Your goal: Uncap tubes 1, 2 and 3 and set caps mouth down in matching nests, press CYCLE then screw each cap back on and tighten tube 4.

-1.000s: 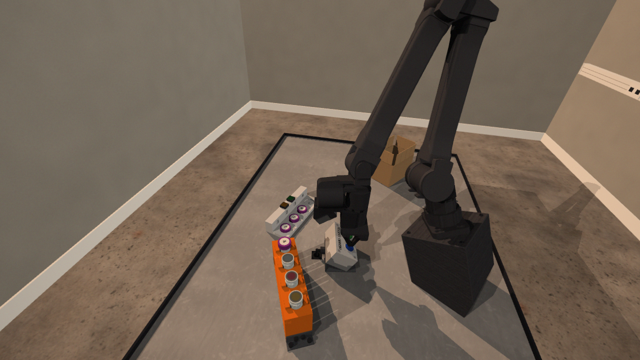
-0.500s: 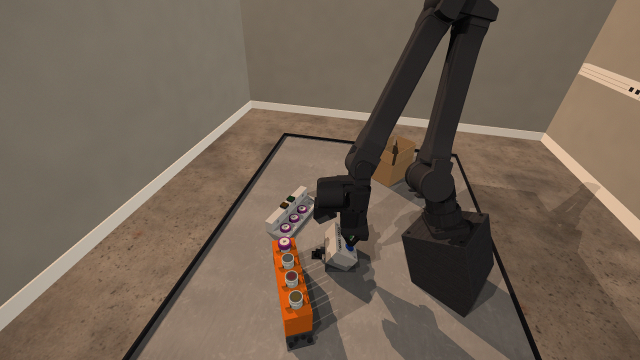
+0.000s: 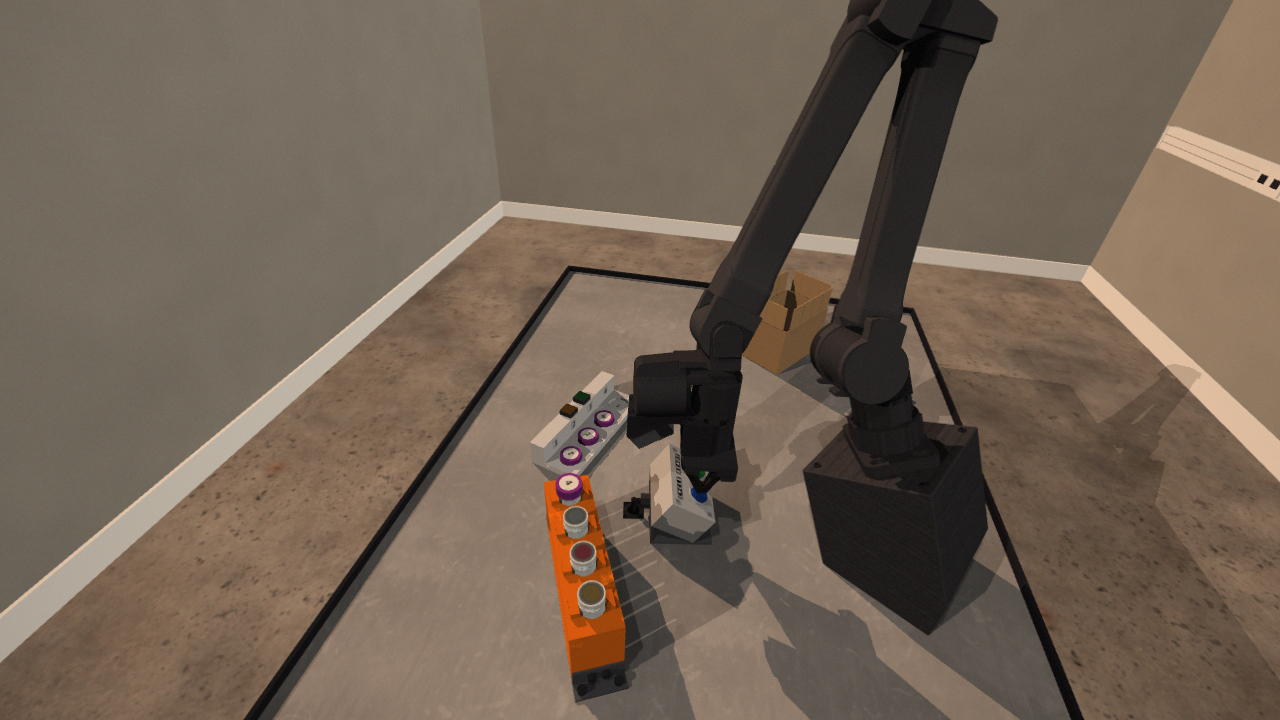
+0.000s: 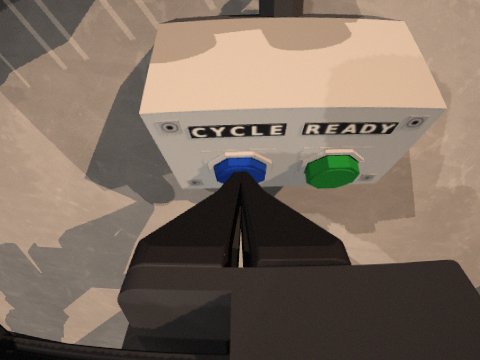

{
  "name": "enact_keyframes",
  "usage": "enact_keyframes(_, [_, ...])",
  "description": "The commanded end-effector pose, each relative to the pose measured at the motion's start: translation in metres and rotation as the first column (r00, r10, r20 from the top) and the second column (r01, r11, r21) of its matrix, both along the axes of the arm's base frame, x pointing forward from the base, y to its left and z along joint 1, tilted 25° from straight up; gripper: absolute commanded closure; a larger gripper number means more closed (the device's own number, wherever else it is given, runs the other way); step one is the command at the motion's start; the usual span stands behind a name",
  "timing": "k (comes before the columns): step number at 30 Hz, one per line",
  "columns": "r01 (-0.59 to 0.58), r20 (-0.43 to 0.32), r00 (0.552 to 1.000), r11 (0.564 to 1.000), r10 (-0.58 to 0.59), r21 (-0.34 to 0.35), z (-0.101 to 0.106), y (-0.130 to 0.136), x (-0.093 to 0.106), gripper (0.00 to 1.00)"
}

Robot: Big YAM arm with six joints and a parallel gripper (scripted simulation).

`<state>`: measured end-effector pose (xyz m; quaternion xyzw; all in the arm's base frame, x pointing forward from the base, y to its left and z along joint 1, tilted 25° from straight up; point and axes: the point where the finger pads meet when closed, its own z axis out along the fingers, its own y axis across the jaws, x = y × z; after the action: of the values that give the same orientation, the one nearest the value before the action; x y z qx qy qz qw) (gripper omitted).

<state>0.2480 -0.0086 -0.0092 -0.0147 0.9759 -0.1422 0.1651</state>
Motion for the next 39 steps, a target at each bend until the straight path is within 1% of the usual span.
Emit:
enact_keyframes(1, [0.005, 0.012, 1.0, 1.0, -0.005, 0.001, -0.0001, -0.0024, 0.0084, 1.0])
enact_keyframes(15, [0.005, 0.012, 1.0, 1.0, -0.005, 0.001, -0.0001, -0.0024, 0.0084, 1.0])
enact_keyframes(16, [0.003, 0.018, 1.0, 1.0, -0.003, 0.004, 0.0028, 0.0006, 0.0087, 1.0])
enact_keyframes(17, [0.004, 0.009, 1.0, 1.0, -0.004, 0.001, -0.0015, -0.0028, 0.0074, 1.0])
enact_keyframes(19, [0.004, 0.006, 1.0, 1.0, -0.004, 0.0, -0.0032, -0.0033, 0.0062, 1.0])
enact_keyframes(39, [0.005, 0.006, 1.0, 1.0, -0.005, 0.0, -0.0032, -0.0033, 0.0061, 1.0])
